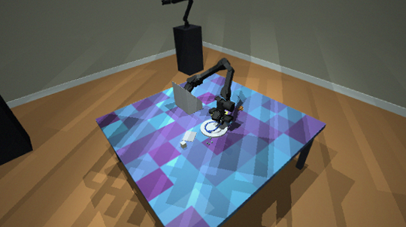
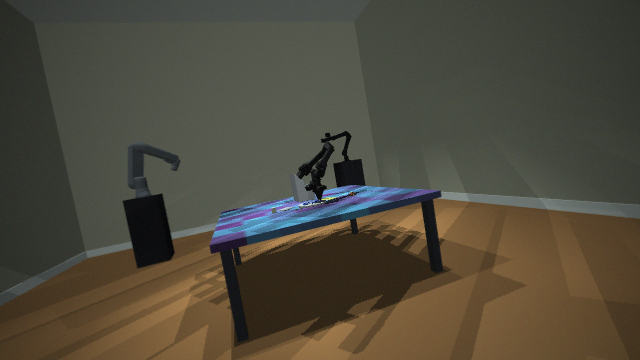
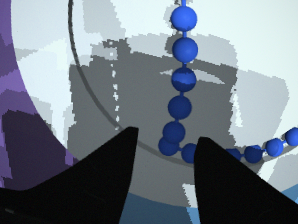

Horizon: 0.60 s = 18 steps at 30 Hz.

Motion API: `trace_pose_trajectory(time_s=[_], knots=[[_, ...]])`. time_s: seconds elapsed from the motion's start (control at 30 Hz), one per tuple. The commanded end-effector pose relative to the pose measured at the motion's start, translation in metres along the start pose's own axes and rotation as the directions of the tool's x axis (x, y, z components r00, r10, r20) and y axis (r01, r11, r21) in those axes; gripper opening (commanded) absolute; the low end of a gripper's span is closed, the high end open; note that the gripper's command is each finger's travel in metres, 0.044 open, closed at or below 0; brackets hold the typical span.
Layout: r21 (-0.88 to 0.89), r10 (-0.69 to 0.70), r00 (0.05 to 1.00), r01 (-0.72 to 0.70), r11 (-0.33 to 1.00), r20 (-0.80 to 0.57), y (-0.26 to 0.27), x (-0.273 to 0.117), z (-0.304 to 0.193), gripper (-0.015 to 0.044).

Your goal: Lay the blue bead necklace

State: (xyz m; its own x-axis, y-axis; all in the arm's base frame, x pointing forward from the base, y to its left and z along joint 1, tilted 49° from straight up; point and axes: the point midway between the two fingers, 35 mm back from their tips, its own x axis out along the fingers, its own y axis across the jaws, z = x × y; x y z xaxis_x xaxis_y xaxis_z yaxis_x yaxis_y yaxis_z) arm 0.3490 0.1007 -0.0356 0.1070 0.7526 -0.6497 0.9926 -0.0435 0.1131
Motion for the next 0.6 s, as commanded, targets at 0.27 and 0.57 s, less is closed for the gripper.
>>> trace_pose_trajectory(time_s=[0.27,0.57], knots=[[0.005,-0.006,1.000,0.006,1.000,-0.003,-0.0022,0.0094,-0.0003,0.0094],[0.005,-0.006,1.000,0.006,1.000,-0.003,-0.0022,0.0094,-0.0003,0.0000]])
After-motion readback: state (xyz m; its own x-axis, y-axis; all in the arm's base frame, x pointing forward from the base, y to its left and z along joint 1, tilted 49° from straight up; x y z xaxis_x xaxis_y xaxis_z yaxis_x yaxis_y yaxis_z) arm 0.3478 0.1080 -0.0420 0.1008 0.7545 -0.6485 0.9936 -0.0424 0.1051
